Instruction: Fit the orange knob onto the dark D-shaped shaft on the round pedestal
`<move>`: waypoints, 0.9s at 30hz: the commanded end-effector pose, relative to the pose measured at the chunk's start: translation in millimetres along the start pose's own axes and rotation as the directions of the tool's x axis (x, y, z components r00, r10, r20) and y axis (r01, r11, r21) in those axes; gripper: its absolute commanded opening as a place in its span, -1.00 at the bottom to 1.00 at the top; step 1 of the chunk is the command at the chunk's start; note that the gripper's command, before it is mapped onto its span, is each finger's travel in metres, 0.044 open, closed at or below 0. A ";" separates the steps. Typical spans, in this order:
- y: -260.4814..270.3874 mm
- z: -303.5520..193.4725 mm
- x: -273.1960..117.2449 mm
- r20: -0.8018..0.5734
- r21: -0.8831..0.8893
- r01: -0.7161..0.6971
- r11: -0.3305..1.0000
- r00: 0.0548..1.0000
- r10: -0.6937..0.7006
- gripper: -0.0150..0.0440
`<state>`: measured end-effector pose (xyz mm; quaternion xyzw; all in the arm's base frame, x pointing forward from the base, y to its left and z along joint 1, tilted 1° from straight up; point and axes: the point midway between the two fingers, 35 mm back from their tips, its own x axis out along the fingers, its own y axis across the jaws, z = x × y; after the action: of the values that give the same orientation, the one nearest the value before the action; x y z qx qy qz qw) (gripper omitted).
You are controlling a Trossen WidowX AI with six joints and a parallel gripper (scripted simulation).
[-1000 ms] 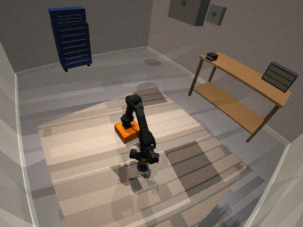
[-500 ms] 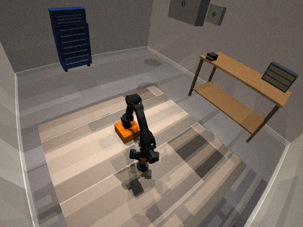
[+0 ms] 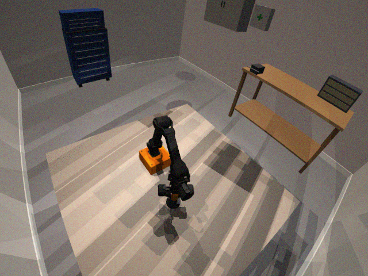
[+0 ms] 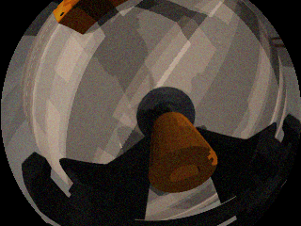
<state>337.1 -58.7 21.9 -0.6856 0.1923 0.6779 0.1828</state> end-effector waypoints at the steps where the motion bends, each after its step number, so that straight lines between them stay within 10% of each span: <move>1: -0.5 -1.6 0.3 -0.005 -0.004 0.000 1.000 1.000 0.000 -0.49; 27: 1.5 4.4 -0.7 -0.004 -0.212 -0.001 0.977 1.000 0.000 -0.49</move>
<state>333.1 -57.9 22.4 -0.6992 0.1256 0.6942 0.1154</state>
